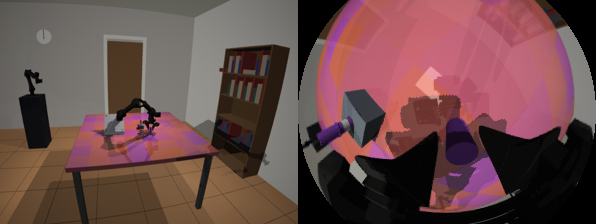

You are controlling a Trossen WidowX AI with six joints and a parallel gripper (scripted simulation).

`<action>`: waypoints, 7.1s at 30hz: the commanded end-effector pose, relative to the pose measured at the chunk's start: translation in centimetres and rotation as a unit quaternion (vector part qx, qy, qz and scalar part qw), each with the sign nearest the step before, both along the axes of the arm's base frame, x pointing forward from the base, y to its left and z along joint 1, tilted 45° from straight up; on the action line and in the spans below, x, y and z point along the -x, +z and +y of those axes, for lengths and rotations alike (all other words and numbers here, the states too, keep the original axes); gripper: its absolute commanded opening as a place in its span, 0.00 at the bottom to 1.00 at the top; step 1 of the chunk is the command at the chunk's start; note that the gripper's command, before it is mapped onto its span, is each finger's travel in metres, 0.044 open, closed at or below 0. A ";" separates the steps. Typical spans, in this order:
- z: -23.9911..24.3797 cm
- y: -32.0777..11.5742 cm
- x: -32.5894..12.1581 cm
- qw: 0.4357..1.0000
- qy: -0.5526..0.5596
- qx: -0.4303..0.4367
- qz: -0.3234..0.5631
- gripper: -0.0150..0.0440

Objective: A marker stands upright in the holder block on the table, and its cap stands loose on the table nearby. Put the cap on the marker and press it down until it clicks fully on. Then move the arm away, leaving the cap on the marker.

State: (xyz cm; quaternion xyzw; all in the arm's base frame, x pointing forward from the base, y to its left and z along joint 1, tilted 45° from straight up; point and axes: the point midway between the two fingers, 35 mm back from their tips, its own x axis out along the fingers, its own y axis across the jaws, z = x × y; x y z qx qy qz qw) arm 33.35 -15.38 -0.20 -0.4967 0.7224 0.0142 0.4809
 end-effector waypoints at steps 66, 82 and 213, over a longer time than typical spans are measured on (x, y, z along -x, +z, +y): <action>14.2 1.0 4.0 1.000 0.005 -0.016 0.005 0.25; 18.2 0.1 7.6 1.000 0.002 -0.005 0.006 0.25; 15.9 -2.5 8.0 0.909 -0.298 0.016 -0.291 0.25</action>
